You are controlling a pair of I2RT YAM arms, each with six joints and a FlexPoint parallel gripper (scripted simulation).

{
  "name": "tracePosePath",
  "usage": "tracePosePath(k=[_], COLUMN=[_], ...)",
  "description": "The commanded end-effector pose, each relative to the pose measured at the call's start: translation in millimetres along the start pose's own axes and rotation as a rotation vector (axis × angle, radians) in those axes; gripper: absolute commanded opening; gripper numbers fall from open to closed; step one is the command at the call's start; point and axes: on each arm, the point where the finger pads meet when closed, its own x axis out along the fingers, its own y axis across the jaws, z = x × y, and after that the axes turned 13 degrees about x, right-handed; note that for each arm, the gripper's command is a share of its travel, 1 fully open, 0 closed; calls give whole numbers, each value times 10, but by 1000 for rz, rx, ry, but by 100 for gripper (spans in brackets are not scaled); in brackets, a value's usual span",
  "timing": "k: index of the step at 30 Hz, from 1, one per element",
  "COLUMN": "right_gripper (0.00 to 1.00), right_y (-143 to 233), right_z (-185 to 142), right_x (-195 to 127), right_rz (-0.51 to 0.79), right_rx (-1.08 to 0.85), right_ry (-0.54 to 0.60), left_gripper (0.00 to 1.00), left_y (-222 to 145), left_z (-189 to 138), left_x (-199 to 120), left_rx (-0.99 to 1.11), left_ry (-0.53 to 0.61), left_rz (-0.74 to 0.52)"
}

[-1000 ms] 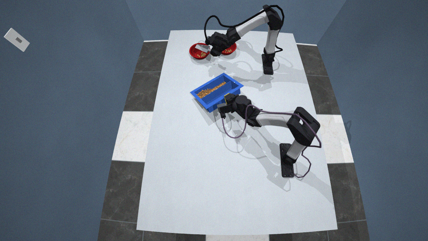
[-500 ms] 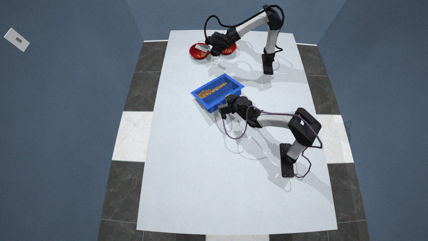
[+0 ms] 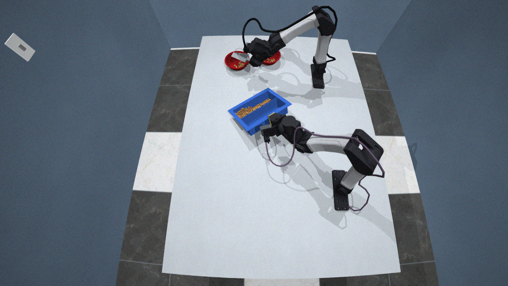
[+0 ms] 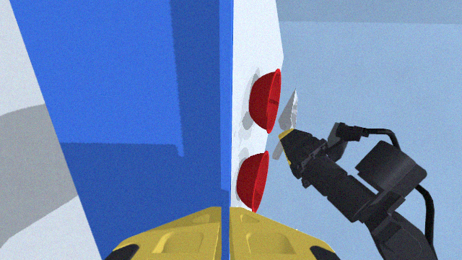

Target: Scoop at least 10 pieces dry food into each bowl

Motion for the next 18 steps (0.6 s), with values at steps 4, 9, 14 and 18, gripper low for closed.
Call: tracePosePath(k=[4,9,14,18], right_gripper=[0,0,0,0], right_y=[23,23,23,23], right_z=[186,186,186,186], right_x=[-90,-90,-90,-90], right_rz=[19,19,19,19], right_rx=[30,30,30,30], right_ry=[-59,-59,-59,-59], left_gripper=[0,0,0,0], left_y=[-96,146,147,162], left_z=[34,-25,-72,-71], left_x=[-94,1,4,-3], left_rx=[28,12,15,9], left_ry=[-8,8,14,10], left_rz=[-49,-9,-20,-28])
